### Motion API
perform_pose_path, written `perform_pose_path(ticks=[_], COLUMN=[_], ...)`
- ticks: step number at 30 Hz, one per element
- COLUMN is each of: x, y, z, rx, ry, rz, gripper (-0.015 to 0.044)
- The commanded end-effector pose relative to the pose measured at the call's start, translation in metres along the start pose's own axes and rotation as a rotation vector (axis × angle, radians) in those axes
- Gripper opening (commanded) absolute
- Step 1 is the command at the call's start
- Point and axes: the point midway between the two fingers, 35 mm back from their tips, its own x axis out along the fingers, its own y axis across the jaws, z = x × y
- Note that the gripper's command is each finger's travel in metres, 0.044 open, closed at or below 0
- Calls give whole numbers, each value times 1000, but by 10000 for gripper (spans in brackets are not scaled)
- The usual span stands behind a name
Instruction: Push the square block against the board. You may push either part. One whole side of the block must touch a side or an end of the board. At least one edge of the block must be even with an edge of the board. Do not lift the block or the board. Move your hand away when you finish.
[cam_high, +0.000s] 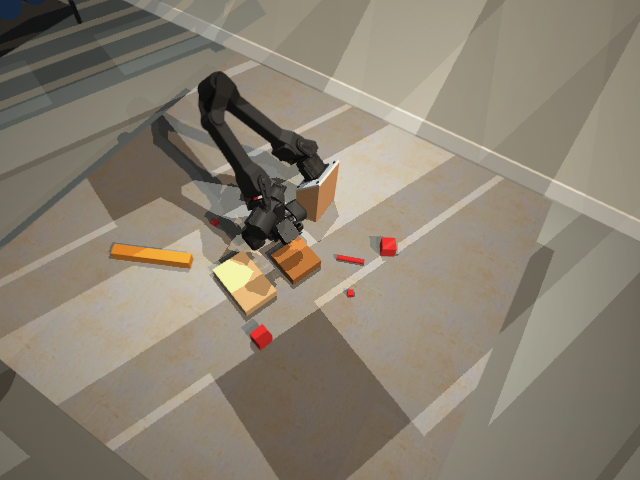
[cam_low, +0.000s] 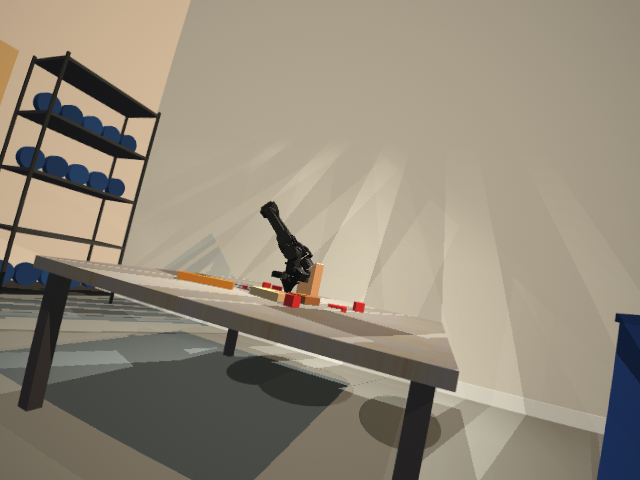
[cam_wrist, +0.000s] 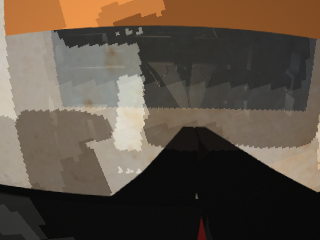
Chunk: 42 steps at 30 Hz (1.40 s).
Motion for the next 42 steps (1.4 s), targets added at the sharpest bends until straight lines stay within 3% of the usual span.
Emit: perform_pose_path(ticks=[1, 9, 15, 22, 42], x=[1, -1, -52, -55, -69], y=[2, 1, 1, 0, -105], z=[-8, -12, -11, -11, 27], rx=[-3, 0, -2, 4, 671], ry=[8, 3, 7, 8, -1], rz=[0, 0, 0, 0, 3], gripper=[0, 0, 0, 0, 0])
